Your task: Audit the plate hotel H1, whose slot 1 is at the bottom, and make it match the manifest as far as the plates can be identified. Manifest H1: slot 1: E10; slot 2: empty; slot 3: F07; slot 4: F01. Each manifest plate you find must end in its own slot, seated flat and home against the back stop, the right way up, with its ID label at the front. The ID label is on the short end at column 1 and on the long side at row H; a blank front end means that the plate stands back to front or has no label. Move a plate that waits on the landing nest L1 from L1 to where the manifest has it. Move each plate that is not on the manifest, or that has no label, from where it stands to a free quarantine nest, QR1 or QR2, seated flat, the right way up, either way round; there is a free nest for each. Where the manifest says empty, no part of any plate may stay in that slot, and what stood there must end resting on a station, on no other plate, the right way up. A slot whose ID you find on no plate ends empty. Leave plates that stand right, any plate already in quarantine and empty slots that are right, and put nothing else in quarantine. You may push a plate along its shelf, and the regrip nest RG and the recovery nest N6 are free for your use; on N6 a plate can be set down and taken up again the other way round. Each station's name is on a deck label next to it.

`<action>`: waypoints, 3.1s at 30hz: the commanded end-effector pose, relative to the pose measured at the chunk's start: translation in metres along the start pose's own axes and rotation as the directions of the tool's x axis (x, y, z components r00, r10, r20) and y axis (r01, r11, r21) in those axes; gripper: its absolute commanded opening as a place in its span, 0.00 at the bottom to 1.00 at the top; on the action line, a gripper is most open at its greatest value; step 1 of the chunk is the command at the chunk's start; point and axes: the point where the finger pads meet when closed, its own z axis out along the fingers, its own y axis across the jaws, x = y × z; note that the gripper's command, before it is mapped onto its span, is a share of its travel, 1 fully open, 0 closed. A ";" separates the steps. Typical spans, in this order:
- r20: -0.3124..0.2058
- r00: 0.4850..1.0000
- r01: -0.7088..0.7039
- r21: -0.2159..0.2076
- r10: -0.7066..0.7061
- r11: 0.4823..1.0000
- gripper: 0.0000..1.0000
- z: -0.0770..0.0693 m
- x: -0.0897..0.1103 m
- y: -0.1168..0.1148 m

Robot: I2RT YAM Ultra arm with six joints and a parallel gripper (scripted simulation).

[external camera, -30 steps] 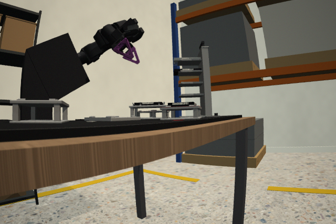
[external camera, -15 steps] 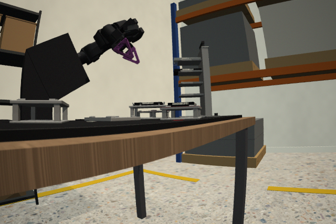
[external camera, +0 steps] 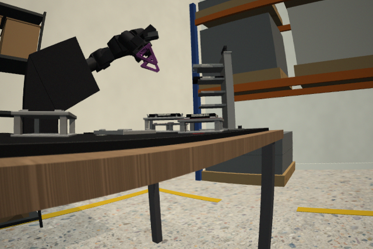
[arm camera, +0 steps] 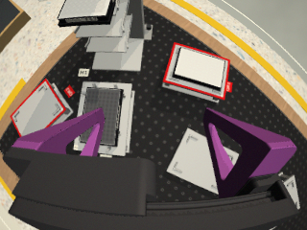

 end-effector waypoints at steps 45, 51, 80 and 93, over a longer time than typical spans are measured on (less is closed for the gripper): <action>0.012 0.998 -0.056 0.035 0.055 0.998 1.00 0.017 -0.001 0.113; 0.014 0.998 -0.056 0.035 0.056 0.998 1.00 0.031 0.013 0.114; 0.015 0.998 -0.059 0.035 0.058 0.998 1.00 0.071 0.052 0.118; 0.015 0.998 -0.059 0.035 0.058 0.998 1.00 0.071 0.052 0.118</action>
